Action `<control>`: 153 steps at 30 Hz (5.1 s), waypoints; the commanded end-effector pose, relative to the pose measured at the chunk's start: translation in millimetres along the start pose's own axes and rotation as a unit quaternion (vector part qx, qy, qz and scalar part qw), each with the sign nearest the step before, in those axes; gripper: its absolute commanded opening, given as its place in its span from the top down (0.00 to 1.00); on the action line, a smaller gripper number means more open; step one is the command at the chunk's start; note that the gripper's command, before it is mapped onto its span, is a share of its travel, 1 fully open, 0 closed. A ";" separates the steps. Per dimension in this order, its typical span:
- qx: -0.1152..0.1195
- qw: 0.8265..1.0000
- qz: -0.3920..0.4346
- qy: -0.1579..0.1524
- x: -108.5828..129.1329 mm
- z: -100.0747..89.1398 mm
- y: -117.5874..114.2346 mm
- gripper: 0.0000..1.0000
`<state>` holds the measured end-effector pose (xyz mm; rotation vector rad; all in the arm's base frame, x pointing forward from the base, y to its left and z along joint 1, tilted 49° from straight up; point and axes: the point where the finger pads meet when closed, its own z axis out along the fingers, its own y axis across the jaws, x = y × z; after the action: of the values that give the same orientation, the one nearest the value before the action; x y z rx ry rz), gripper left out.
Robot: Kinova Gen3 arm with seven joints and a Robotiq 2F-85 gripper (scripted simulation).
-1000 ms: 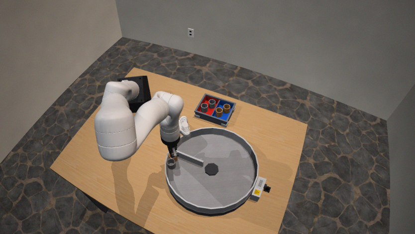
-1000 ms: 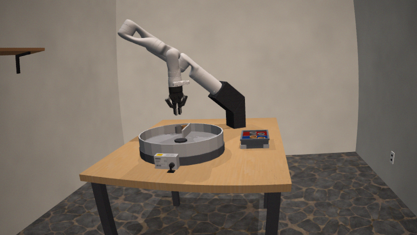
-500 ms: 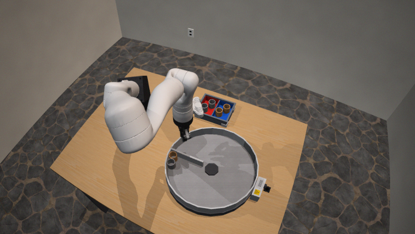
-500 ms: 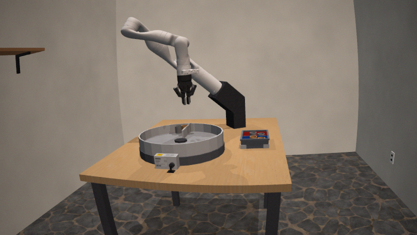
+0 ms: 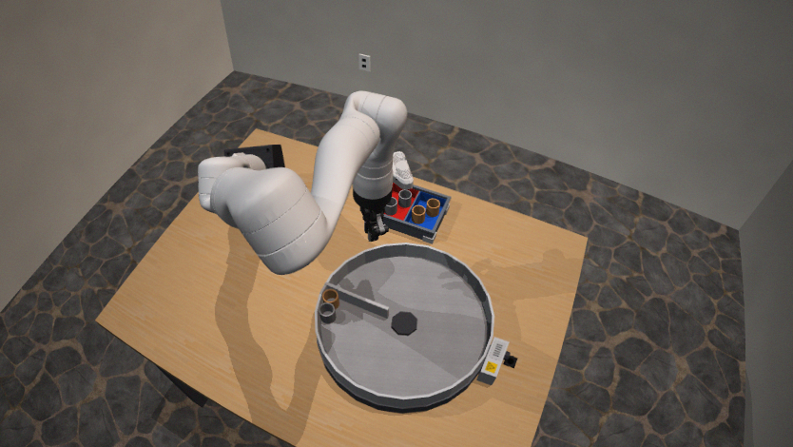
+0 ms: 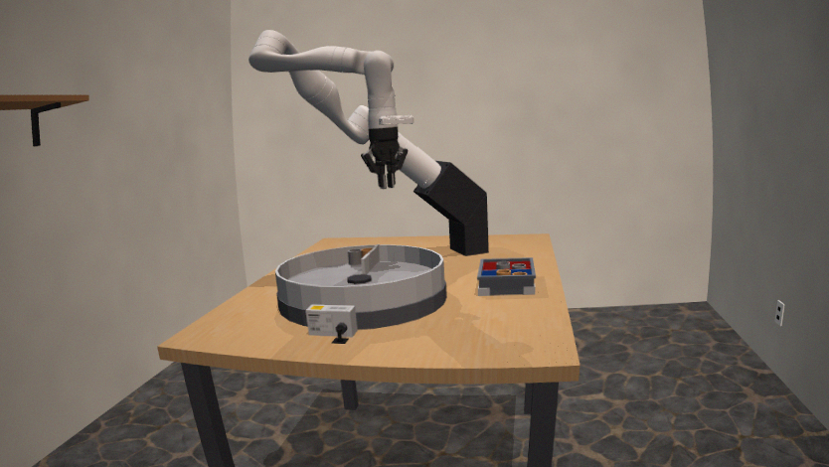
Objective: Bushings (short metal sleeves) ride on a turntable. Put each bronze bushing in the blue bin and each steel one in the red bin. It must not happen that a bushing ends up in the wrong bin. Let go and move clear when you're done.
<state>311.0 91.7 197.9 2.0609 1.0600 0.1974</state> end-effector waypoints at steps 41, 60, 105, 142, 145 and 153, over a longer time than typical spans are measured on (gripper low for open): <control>-0.014 1.000 -0.005 0.013 113.1 -114.5 -59.1 0.82; -0.007 1.000 -0.006 0.012 112.6 -116.3 -60.9 0.82; -0.007 1.000 -0.006 0.012 112.6 -116.3 -60.9 0.82; -0.012 0.995 -0.103 0.011 -4.7 6.4 -2.7 0.82; -0.012 0.994 -0.110 0.011 -12.5 14.5 1.2 0.82; -0.013 0.991 -0.136 0.011 -43.8 47.3 16.7 0.82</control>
<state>310.6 42.3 184.7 1.8729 1.3305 0.0952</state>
